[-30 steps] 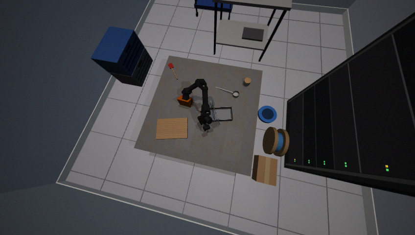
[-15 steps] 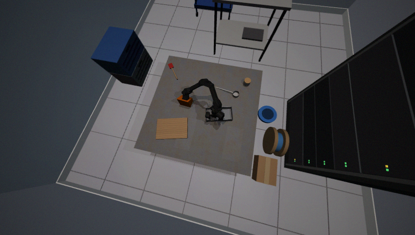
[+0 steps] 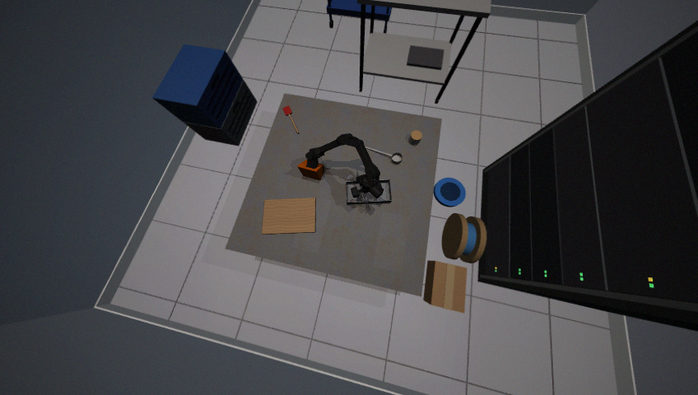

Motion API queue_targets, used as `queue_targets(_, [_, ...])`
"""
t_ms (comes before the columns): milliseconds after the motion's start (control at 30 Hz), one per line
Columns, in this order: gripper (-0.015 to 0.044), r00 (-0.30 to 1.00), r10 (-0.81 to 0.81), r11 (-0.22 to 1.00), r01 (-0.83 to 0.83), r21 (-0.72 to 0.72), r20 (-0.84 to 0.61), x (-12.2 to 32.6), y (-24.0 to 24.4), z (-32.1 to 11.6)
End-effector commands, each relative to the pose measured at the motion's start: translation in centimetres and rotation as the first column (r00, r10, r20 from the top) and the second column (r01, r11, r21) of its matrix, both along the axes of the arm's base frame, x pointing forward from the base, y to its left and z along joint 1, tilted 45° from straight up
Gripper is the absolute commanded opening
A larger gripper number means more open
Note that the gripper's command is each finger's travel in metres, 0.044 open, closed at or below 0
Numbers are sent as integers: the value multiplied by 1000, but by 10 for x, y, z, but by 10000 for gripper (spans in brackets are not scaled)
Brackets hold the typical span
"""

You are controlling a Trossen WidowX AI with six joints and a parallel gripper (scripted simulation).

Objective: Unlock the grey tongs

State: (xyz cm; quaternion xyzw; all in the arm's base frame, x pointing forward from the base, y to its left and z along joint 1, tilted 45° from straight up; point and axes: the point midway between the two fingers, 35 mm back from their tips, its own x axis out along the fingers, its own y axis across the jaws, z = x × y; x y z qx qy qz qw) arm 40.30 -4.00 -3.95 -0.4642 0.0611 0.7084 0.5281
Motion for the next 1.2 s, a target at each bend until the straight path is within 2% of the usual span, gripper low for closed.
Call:
queue_targets(0, [440, 1000, 5, 1000, -5, 7, 5, -8, -1, 1])
queue_targets(1167, [440, 1000, 5, 1000, -5, 7, 5, -9, 28, -29])
